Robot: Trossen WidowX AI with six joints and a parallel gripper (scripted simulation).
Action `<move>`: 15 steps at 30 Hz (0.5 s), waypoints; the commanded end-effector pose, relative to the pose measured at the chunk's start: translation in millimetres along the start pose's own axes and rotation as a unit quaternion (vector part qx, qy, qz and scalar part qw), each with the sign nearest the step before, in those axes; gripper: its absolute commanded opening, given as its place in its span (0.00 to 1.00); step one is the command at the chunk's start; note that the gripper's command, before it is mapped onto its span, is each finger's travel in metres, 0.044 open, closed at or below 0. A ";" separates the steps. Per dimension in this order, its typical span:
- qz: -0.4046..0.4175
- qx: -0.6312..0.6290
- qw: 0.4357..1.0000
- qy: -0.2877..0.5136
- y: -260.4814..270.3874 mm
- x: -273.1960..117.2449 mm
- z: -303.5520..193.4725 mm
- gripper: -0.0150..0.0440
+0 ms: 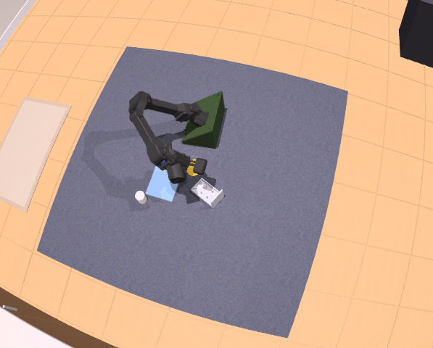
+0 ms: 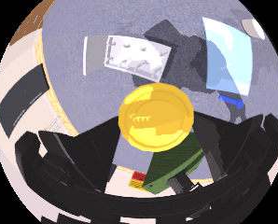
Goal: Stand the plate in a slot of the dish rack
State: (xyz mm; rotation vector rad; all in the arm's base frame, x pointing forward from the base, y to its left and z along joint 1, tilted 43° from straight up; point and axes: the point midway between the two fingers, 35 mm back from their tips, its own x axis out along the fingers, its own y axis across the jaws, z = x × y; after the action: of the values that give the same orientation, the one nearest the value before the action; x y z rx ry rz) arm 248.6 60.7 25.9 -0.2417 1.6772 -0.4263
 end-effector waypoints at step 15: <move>0.154 -0.155 0.976 0.015 1.9 35.0 2.1 0.25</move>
State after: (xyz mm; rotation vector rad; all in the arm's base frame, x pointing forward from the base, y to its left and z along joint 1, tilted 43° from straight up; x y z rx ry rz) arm 246.9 48.7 -3.3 -0.2082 1.7741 -0.0129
